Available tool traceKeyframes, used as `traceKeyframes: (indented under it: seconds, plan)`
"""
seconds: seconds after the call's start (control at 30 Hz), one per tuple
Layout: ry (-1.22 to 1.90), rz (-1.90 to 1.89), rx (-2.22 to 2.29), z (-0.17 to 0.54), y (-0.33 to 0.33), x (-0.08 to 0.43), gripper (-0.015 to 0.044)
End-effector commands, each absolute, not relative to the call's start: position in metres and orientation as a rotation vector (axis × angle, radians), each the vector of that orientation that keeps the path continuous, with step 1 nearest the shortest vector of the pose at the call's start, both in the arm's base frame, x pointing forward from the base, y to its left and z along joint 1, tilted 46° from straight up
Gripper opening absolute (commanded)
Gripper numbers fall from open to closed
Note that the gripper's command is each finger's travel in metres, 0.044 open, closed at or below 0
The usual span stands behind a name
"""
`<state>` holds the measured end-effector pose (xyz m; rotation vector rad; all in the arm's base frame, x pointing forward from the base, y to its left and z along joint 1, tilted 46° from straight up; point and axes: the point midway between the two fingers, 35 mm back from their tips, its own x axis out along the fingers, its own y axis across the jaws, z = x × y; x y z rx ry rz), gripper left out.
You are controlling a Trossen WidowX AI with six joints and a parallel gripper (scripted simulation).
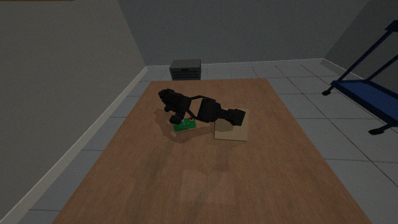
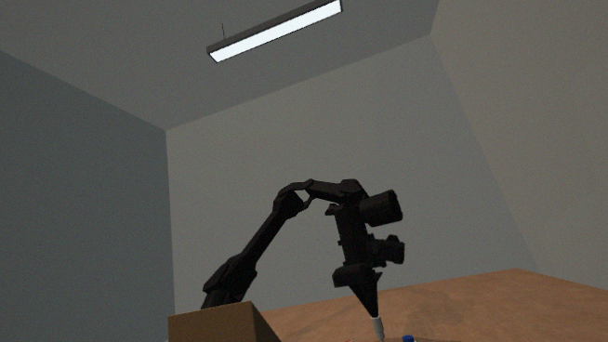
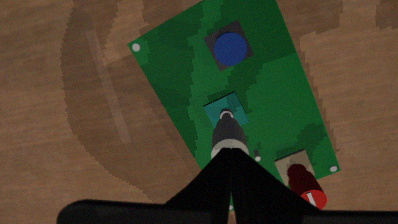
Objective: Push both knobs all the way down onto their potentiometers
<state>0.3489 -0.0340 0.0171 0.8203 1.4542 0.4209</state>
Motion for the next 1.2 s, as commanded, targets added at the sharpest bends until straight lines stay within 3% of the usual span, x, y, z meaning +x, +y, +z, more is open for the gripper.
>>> traceKeyframes:
  seconds: [0.0,1.17]
  plan:
    - [1.453,0.421,0.825,0.0168,-0.0335,0.3491,0.0]
    - [1.453,0.421,0.825,0.0096,-0.0261,0.3502,0.0]
